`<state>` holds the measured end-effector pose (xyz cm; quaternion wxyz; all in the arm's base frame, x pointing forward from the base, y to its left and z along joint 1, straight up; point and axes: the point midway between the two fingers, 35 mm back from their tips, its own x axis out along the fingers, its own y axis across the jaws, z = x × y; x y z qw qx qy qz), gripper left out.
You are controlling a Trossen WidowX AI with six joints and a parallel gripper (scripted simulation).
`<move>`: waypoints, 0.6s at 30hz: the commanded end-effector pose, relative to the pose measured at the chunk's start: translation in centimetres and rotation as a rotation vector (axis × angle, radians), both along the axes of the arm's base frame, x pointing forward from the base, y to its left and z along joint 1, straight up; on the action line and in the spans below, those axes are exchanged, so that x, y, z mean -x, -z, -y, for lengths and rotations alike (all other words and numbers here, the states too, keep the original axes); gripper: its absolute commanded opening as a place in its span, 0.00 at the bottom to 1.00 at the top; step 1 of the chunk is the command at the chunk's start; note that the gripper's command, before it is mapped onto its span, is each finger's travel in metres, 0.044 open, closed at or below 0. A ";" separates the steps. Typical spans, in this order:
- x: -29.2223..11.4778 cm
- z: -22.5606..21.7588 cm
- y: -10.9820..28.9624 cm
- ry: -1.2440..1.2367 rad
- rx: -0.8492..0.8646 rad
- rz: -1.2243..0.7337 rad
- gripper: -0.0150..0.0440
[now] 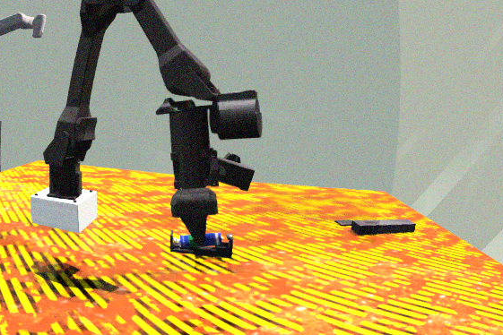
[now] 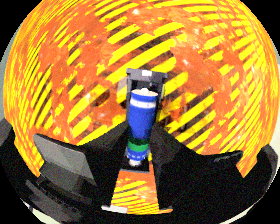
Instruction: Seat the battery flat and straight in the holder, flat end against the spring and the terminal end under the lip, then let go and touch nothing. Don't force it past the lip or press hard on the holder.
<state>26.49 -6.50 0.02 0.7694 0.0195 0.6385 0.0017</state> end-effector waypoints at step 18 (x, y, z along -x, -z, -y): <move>-0.1 0.0 0.4 -0.001 -0.005 -0.142 0.36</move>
